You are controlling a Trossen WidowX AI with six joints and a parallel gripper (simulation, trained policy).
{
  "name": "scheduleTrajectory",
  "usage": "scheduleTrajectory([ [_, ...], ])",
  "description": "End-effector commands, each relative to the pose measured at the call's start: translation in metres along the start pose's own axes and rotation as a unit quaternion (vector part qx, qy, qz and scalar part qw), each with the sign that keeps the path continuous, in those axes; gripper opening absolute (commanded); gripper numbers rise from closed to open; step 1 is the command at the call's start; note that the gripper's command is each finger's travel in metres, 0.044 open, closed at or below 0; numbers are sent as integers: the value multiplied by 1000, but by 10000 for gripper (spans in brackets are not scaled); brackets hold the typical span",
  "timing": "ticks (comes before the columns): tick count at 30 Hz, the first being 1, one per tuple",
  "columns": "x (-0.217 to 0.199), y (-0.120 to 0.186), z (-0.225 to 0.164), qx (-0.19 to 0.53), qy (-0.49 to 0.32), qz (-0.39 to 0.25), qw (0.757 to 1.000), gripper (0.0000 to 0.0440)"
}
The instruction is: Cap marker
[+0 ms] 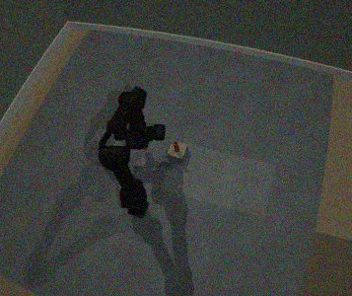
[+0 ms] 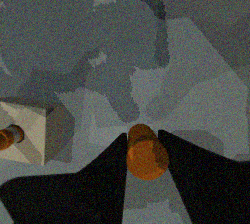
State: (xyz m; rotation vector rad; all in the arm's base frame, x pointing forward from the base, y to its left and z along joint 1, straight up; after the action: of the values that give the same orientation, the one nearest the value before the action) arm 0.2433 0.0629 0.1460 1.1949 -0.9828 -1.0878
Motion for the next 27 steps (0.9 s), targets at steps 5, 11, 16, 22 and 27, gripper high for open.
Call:
scheduleTrajectory([
  [5,11,26,-3,28,-25,-4,999,33],
  [11,25,45,-4,42,-52,-10,998,31],
  [16,37,59,-4,49,-75,-14,996,25],
  [22,52,71,-1,49,-103,-16,993,18],
  [27,67,76,3,45,-131,-17,990,10],
])
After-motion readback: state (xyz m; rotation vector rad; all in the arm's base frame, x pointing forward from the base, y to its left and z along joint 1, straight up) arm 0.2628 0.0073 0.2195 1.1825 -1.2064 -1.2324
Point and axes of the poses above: the point midway between the two fingers, 35 mm back from their tips, its own y axis back along the fingers, its own x axis across the jaws, z = x × y, the point moved 6 cm from there along y, back along the fingers, and after that the axes turned 3 degrees about -y, right-handed, at the moved point
